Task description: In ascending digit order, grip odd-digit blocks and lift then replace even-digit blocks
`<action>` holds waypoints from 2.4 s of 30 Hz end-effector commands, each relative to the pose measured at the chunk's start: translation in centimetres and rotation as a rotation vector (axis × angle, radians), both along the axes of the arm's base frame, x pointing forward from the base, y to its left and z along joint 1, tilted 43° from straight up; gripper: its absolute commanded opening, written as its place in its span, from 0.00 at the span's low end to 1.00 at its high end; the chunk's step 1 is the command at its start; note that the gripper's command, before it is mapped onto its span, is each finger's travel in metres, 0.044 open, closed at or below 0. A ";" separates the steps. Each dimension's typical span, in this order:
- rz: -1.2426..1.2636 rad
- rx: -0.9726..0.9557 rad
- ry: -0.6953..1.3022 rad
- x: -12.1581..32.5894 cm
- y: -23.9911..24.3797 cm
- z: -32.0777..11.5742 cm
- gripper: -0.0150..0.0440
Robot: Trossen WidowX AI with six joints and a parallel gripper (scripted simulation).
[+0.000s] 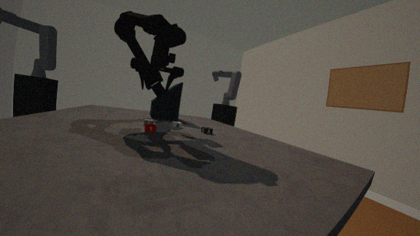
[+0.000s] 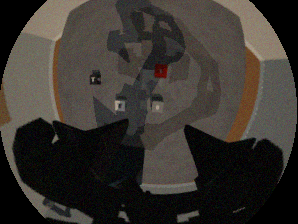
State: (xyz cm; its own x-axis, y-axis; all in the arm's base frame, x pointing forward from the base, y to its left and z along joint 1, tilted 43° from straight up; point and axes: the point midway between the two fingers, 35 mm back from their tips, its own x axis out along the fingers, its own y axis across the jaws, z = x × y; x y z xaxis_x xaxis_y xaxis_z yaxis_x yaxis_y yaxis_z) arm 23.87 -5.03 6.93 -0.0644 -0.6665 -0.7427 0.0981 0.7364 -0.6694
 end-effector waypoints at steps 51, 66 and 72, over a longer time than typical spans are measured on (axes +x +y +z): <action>-0.003 0.004 -0.004 8.6 13.5 -12.9 0.93; -0.003 0.004 -0.004 8.6 13.5 -12.9 0.93; -0.002 0.008 -0.004 8.9 12.7 -12.0 0.93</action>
State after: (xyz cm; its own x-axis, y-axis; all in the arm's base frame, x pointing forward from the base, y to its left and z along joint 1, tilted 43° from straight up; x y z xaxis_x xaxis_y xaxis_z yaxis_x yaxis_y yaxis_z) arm 32.52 8.46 -5.80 -0.0596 -0.6631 -0.7462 0.1008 0.7397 -0.6653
